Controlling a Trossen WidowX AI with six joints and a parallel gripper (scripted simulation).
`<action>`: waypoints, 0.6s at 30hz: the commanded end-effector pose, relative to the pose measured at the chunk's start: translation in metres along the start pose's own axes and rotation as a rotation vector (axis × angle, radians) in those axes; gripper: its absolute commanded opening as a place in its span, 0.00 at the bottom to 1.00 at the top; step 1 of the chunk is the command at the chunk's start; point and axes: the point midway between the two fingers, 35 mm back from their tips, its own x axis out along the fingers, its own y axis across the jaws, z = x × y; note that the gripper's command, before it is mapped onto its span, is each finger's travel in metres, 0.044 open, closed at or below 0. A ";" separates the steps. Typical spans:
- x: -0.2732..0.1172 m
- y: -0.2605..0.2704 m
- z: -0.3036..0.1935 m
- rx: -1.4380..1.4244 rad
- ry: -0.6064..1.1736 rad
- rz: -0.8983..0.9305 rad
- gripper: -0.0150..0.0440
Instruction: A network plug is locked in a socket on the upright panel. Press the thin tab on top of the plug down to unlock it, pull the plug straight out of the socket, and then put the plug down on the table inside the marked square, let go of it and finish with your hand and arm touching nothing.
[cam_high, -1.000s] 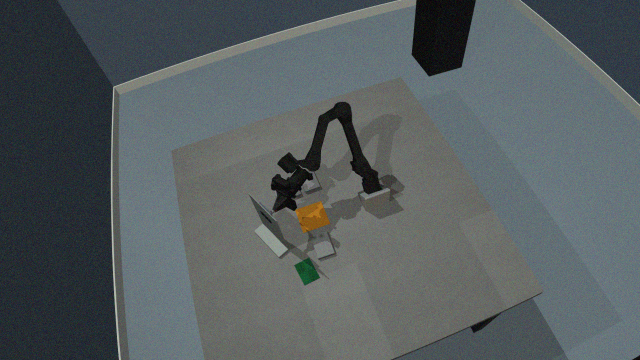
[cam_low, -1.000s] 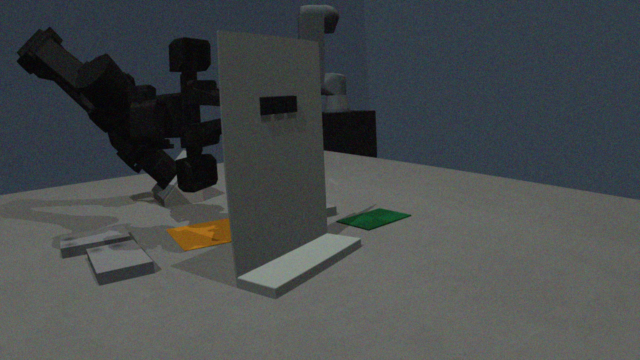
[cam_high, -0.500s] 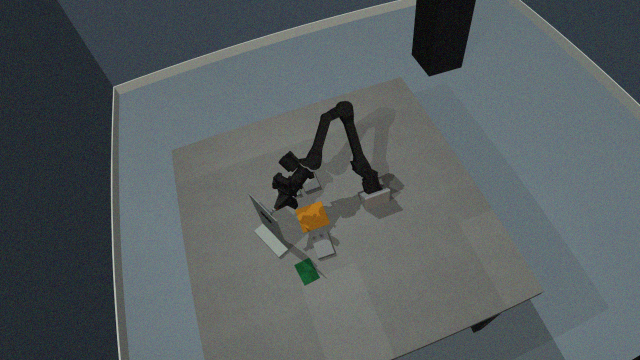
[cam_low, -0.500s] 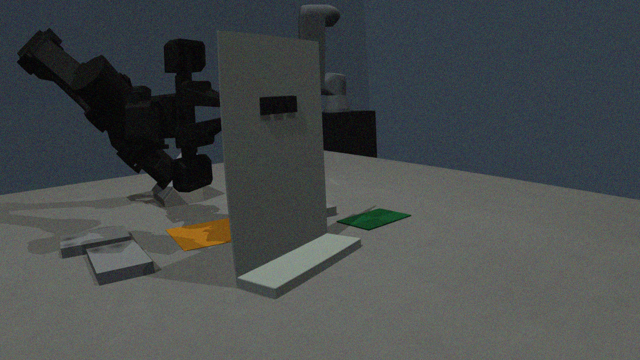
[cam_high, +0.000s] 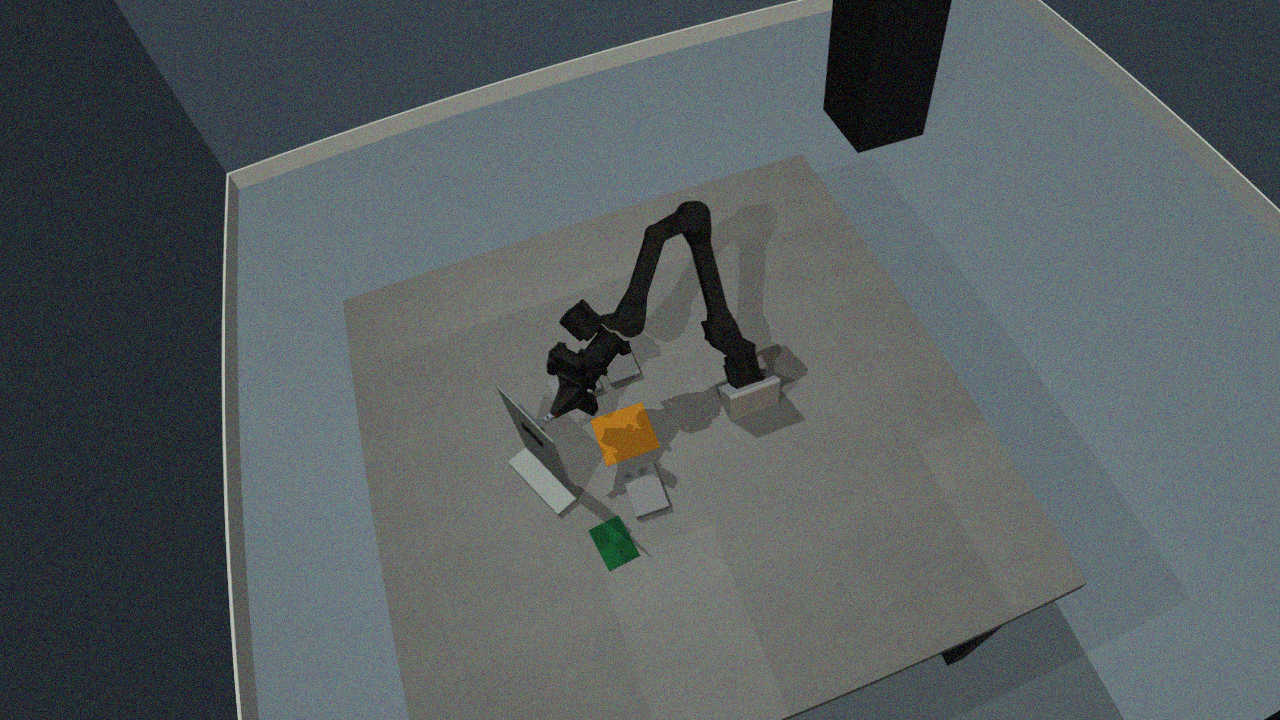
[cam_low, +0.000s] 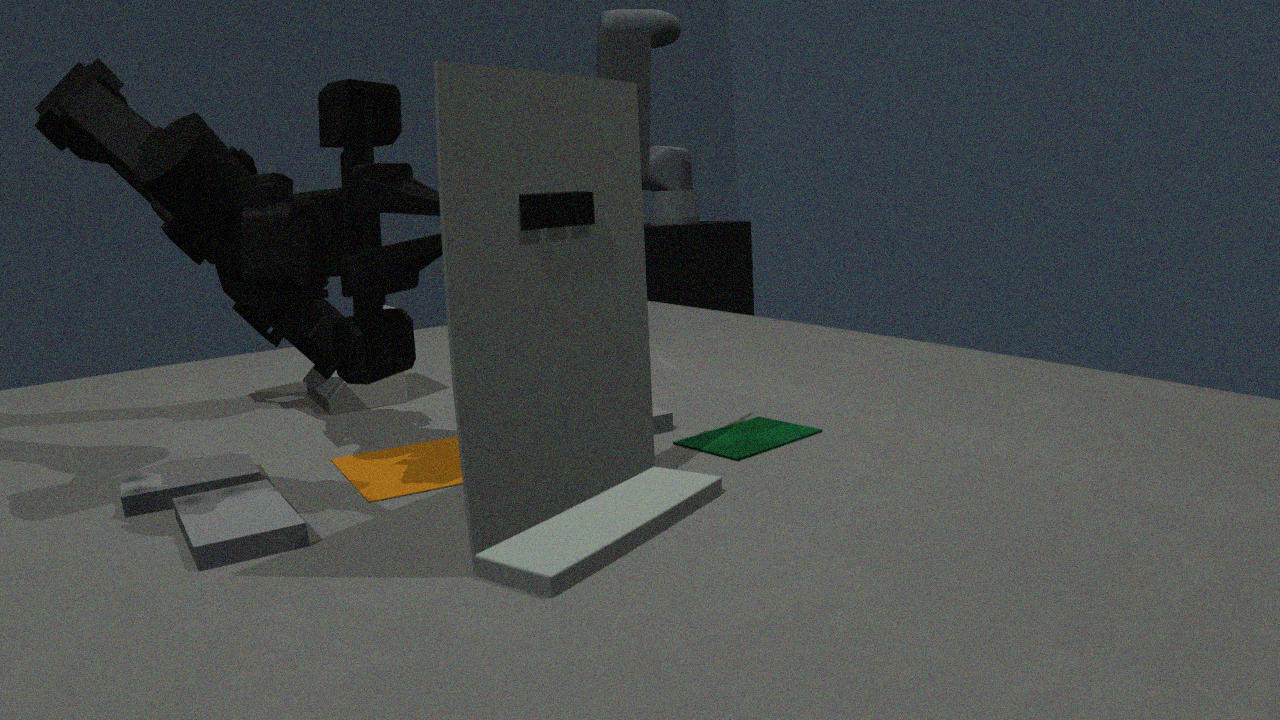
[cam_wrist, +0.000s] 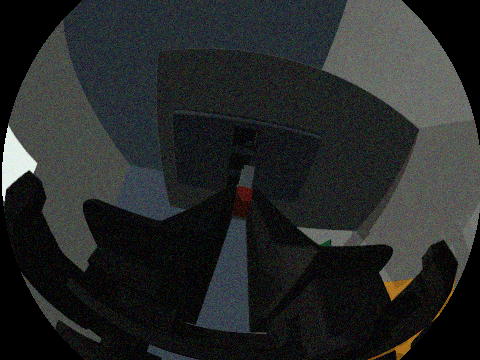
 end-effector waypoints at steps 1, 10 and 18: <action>-0.003 0.000 -0.002 -0.003 0.006 0.004 0.25; -0.008 0.000 -0.002 -0.003 0.006 0.004 0.25; -0.012 0.000 -0.002 -0.003 0.006 0.004 0.25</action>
